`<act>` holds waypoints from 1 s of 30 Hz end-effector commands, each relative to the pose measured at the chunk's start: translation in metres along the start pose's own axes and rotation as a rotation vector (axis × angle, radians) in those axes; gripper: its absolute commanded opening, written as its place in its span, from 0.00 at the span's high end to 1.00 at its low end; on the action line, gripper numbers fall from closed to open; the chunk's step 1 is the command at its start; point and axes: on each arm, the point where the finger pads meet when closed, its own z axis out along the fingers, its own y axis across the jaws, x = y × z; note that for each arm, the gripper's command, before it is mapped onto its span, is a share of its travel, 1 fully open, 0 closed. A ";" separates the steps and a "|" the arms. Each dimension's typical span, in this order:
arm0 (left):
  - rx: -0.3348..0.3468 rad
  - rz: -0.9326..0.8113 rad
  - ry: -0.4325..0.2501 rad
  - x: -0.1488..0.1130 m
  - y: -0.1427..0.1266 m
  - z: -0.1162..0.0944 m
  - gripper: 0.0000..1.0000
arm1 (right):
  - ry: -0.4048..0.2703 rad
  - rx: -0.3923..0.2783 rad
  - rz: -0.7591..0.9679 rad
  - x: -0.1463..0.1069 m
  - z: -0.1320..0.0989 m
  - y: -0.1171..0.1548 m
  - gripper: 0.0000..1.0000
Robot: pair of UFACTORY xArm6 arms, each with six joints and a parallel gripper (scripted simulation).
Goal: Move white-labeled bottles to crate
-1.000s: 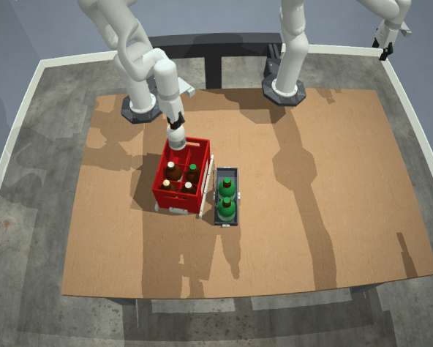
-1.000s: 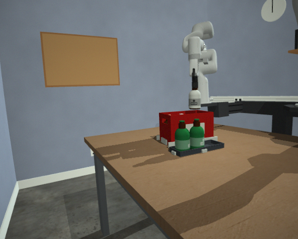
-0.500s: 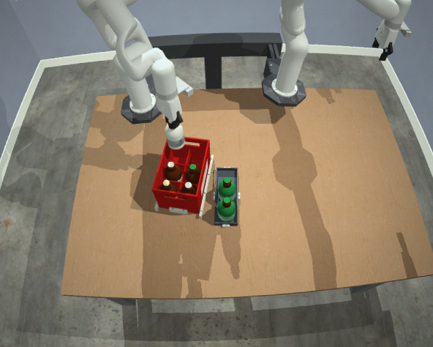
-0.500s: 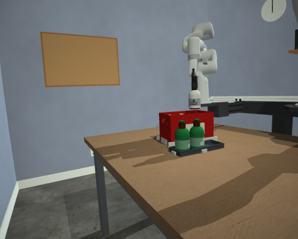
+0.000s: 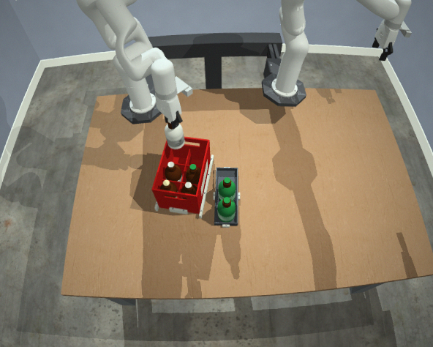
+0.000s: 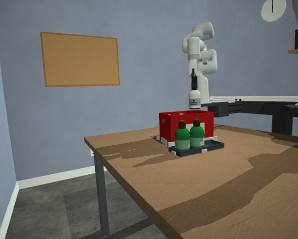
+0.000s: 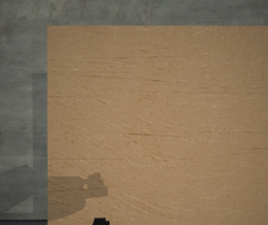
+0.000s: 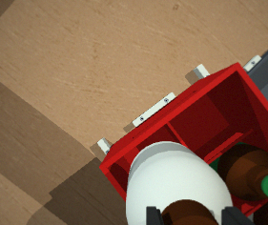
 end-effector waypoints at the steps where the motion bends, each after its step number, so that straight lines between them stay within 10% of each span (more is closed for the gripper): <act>1: 0.000 0.000 0.005 0.001 0.000 -0.002 0.00 | 0.000 -0.004 0.000 0.000 -0.001 0.001 1.00; 30: 0.000 0.000 0.005 0.001 0.000 -0.002 0.00 | 0.000 -0.004 0.000 0.000 0.002 0.001 1.00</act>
